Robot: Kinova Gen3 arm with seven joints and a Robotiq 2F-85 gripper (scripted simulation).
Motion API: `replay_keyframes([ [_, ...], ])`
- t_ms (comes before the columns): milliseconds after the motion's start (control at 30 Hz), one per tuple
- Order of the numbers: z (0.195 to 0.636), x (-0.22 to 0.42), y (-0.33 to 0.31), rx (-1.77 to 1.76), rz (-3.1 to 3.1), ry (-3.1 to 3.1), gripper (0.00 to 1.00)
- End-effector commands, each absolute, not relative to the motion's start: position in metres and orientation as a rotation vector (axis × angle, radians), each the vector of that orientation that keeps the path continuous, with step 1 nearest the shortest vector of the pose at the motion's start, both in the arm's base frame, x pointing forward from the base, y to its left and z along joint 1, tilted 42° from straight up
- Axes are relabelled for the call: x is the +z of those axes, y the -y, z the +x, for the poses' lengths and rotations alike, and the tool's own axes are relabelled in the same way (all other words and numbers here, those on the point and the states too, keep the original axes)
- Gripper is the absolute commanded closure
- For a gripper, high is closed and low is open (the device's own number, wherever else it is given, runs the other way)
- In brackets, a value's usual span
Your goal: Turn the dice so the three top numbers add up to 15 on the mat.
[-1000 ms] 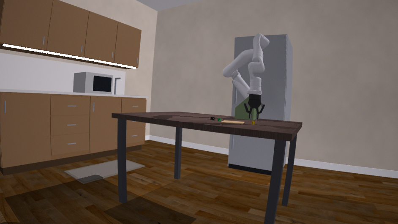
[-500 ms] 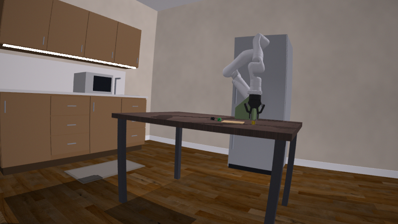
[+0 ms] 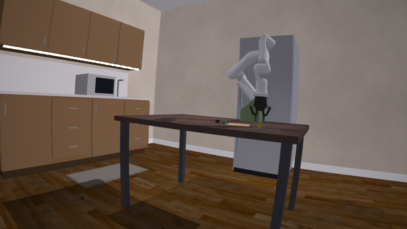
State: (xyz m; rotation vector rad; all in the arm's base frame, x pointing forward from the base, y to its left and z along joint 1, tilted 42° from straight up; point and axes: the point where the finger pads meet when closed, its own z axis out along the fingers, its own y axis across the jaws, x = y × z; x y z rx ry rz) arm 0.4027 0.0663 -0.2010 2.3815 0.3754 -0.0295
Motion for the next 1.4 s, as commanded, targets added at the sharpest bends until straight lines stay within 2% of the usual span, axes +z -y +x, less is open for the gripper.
replay_keyframes([
  [0,0.403,-0.201,-0.067,-0.028,2.383,-0.376,0.65],
  [1367,0.405,-0.214,-0.056,-0.028,2.383,-0.376,0.65],
])
